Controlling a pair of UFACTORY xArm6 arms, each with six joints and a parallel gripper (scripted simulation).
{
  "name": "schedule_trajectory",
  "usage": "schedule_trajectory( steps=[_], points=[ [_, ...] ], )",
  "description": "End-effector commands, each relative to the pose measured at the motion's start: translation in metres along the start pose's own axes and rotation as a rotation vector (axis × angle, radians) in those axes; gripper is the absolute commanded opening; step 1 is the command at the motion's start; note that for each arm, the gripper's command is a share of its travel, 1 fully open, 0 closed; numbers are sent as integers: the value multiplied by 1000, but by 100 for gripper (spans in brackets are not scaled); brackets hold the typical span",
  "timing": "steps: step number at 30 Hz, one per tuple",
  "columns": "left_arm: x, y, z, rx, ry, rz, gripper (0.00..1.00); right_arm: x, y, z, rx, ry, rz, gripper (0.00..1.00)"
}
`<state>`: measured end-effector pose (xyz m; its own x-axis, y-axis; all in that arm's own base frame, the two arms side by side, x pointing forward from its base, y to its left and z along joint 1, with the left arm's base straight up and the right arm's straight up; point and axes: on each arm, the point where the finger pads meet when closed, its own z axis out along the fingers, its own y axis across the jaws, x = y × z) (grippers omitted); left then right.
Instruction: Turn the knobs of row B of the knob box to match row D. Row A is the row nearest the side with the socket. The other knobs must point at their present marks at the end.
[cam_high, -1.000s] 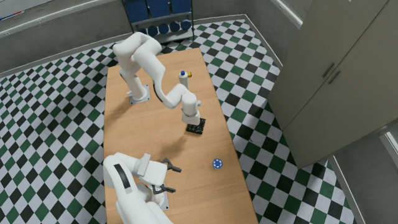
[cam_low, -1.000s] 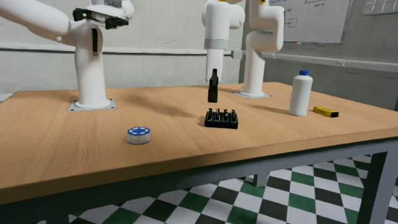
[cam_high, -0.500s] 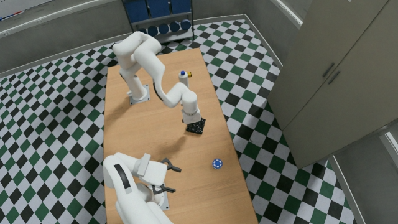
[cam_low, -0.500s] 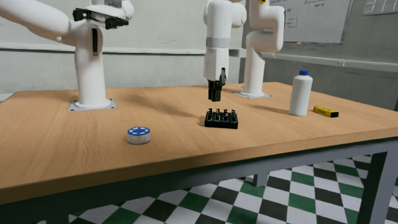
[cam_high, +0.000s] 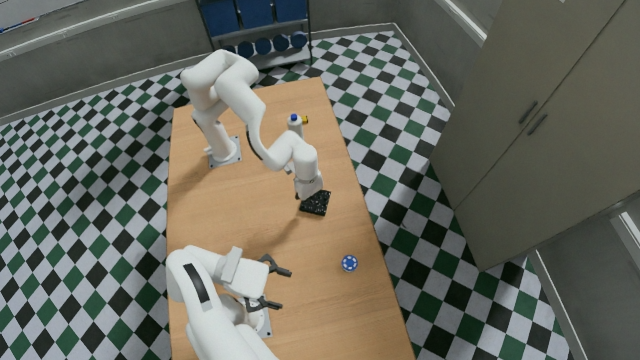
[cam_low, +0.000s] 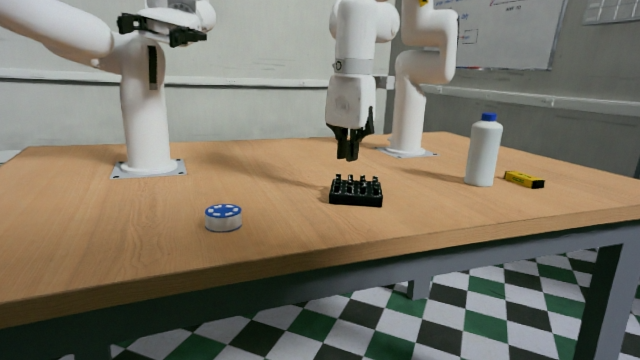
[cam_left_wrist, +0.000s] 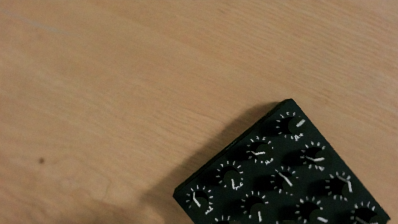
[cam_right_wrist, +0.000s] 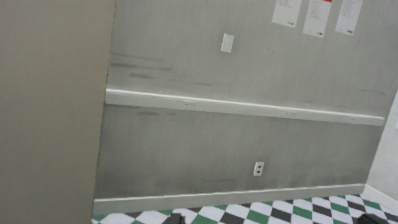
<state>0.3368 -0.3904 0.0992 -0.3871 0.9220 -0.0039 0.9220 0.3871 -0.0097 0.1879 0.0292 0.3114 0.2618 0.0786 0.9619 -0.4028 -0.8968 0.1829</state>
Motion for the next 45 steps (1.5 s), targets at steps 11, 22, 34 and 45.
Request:
schedule_trajectory(
  steps=[11, 22, 34, 45],
  points=[
    [2, 5, -6, -11, -3, -387, 21, 1, 0, 0, 0, -1, 1, 100],
    [5, 8, -9, -10, -5, -700, 21, 1, 0, 0, 0, -1, 1, 100],
    [5, 8, -9, -10, -5, -711, 21, 1, 0, 0, 0, -1, 1, 100],
    [5, 8, -9, -10, -5, -711, 21, 1, 0, 0, 0, -1, 1, 100]
  ],
)
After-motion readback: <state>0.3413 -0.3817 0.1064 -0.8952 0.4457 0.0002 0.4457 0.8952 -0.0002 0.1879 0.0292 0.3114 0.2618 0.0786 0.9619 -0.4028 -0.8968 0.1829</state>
